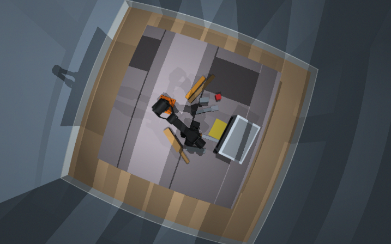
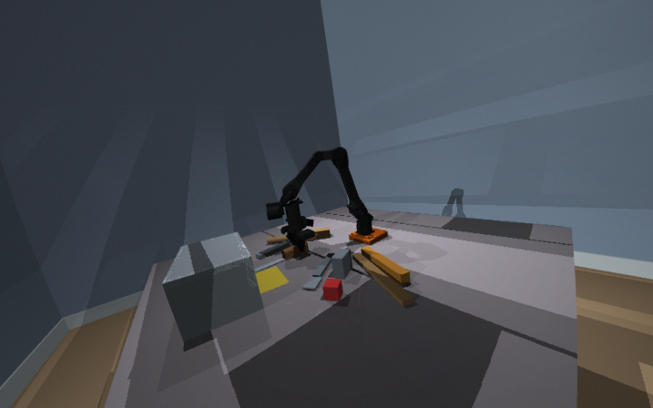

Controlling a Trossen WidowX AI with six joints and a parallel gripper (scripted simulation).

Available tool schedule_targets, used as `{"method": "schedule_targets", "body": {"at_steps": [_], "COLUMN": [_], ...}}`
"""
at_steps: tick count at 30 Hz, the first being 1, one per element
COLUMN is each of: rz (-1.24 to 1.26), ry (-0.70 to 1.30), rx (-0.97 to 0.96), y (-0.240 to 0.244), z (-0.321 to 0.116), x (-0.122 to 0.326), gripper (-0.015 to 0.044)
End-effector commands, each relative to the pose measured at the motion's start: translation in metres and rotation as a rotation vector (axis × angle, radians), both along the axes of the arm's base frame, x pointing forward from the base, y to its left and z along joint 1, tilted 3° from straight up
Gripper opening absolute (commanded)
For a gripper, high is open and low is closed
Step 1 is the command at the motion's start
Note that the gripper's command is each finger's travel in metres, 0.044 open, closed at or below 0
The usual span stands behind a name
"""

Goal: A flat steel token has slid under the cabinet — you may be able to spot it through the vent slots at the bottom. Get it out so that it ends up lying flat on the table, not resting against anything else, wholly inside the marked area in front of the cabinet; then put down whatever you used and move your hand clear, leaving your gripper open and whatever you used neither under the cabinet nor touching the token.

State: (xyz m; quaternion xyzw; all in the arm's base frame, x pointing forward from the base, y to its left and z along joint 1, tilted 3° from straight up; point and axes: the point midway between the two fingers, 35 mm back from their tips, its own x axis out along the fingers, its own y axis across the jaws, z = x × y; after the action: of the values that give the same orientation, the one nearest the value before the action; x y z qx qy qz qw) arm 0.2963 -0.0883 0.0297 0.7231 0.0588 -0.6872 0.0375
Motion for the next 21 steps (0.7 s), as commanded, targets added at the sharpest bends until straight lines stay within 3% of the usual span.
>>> {"method": "schedule_targets", "body": {"at_steps": [1,21], "rz": [-0.002,-0.002], "ry": [-0.001,-0.003], "rx": [-0.002,-0.001], "y": [0.001,0.003], "z": [0.001,0.002], "x": [0.006,0.029], "gripper": [0.0,0.0]}}
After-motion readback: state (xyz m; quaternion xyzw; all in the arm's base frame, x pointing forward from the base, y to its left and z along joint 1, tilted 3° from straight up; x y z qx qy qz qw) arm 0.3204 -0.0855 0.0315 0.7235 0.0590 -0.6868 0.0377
